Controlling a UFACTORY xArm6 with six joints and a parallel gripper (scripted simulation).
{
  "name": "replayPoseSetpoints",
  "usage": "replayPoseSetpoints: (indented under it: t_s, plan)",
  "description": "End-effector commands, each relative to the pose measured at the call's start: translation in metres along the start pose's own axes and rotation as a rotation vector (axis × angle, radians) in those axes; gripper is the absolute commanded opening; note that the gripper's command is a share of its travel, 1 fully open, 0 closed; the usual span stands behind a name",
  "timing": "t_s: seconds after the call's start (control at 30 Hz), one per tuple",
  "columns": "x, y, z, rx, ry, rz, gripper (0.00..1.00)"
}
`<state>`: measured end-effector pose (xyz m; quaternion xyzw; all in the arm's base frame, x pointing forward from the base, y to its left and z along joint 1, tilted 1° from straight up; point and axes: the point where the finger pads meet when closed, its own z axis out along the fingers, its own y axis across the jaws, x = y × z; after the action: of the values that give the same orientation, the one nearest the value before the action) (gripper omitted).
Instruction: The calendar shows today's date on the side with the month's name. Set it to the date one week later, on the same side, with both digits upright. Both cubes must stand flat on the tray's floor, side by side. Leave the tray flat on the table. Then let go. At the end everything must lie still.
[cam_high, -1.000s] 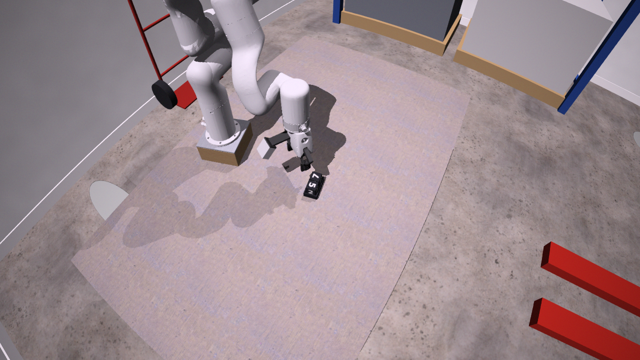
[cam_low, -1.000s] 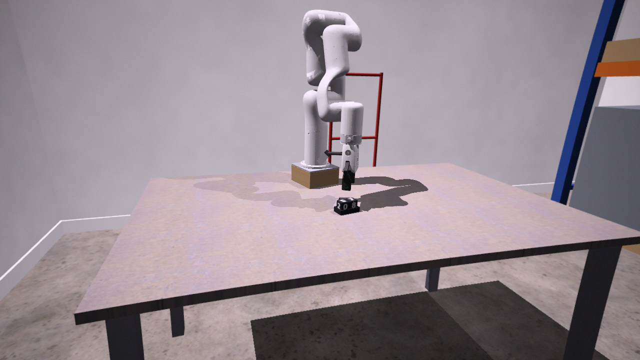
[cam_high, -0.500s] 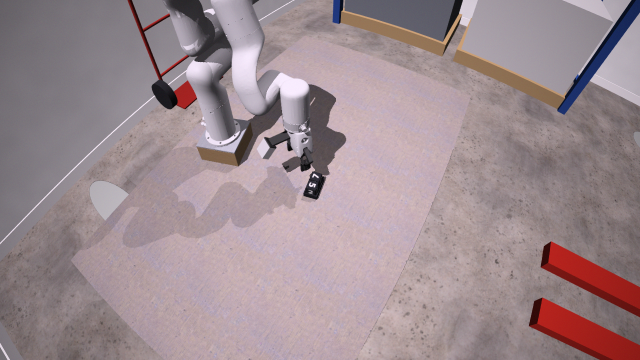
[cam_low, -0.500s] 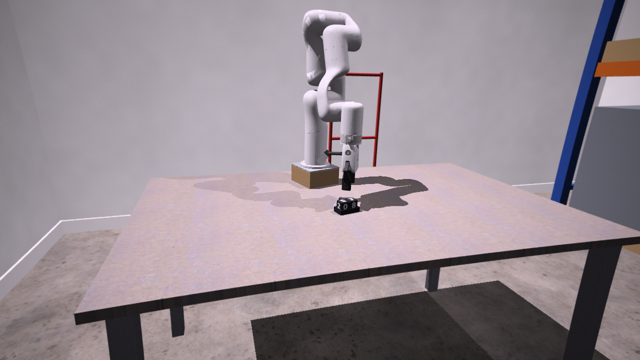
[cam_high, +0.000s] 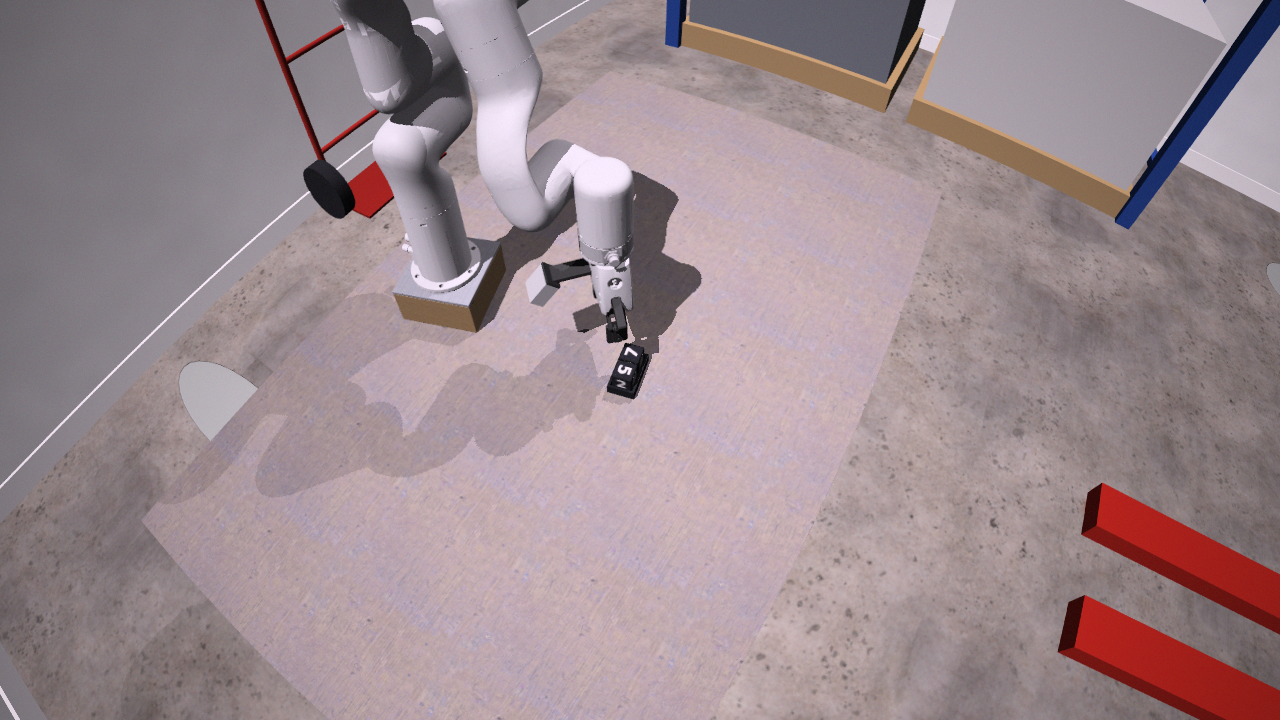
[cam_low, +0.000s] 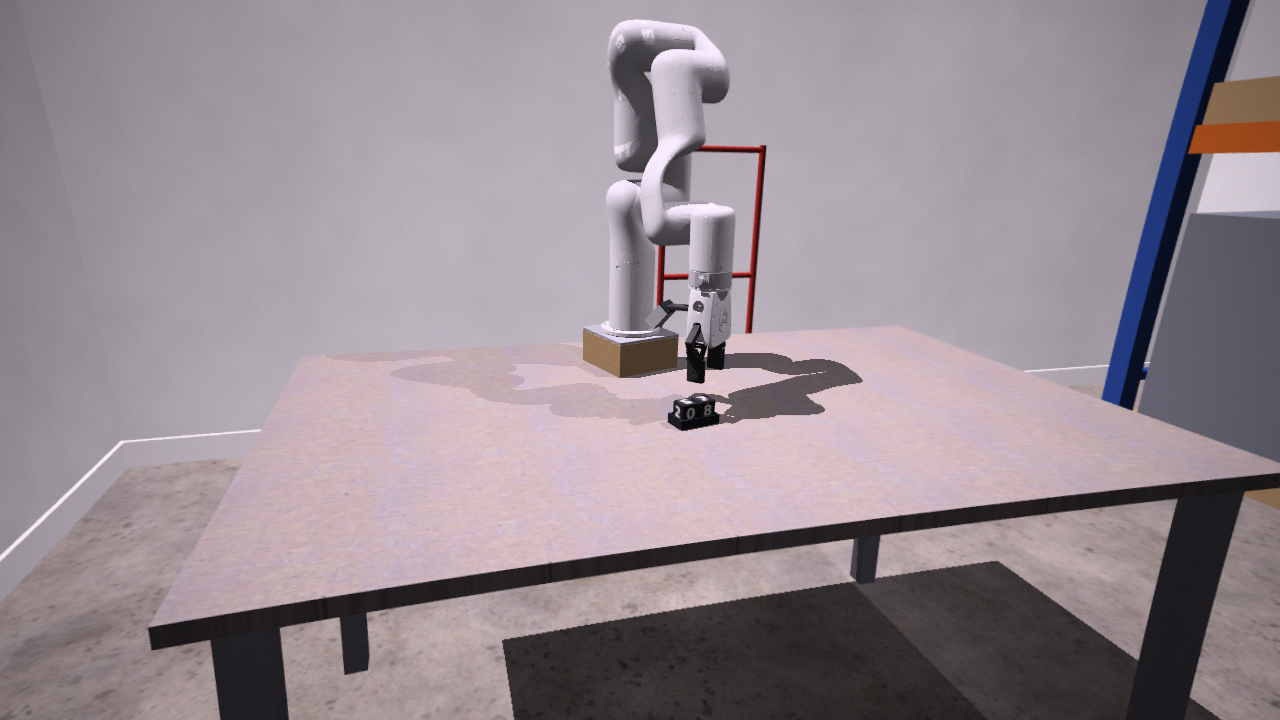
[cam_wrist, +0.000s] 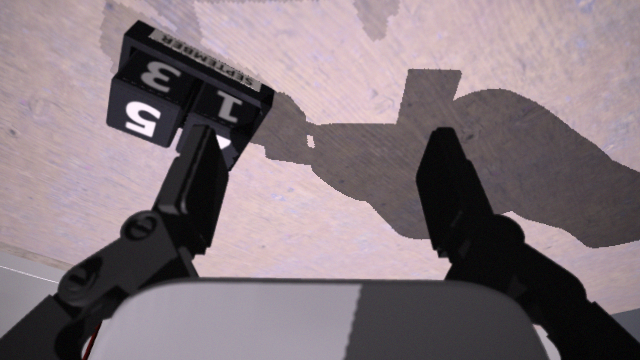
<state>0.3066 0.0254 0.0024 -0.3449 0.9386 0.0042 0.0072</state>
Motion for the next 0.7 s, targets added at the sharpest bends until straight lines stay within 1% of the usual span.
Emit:
replayPoseSetpoints:
  t_s: [0.0, 0.1, 0.3, 0.4, 0.57, 0.67]
  plan:
    - [-0.005, -0.001, 0.0, 0.008, 0.007, 0.015, 1.0]
    - [-0.006, -0.001, 0.0, 0.008, 0.007, 0.053, 1.0]
    - [-0.01, -0.002, 0.001, 0.009, 0.006, 0.267, 1.0]
    - [-0.026, -0.005, 0.002, 0.009, 0.006, 0.276, 1.0]
    - [-0.028, -0.005, 0.002, 0.009, 0.006, 0.277, 1.0]
    - [-0.029, -0.005, 0.002, 0.009, 0.006, 0.315, 1.0]
